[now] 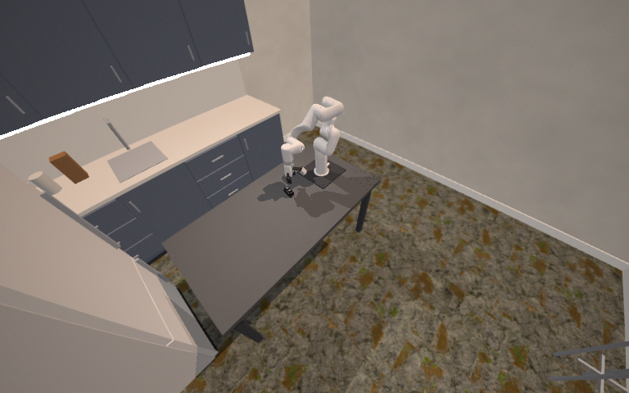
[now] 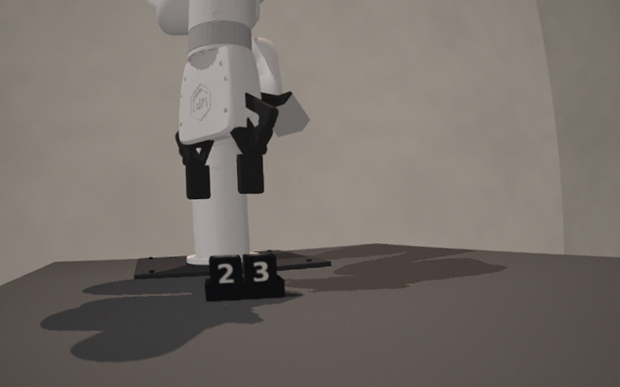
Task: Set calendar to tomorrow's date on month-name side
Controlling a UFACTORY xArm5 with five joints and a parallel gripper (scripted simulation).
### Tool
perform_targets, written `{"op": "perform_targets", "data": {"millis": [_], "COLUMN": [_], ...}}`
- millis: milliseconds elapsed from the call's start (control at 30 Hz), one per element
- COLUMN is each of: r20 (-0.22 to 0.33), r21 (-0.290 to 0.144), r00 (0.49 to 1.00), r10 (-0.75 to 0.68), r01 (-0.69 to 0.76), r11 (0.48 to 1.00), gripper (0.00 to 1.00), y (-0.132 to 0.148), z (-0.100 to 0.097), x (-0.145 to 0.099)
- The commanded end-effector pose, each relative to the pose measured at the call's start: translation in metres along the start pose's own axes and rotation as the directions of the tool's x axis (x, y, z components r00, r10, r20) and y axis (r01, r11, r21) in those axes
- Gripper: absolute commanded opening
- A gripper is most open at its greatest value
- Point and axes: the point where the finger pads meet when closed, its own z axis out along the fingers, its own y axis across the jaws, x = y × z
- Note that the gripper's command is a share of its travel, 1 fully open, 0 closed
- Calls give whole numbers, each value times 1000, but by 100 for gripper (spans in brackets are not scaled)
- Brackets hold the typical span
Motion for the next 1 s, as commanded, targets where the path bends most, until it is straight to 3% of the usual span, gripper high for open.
{"op": "perform_targets", "data": {"millis": [0, 733, 967], "r20": [1, 1, 1], "r21": [-2, -2, -2], "r00": [1000, 1000, 1000], "r10": [0, 0, 0], "r01": [0, 0, 0], "r11": [1000, 1000, 1000], "gripper": [100, 100, 100], "y": [17, 53, 76], "z": [4, 15, 22], "x": [-4, -11, -16]}}
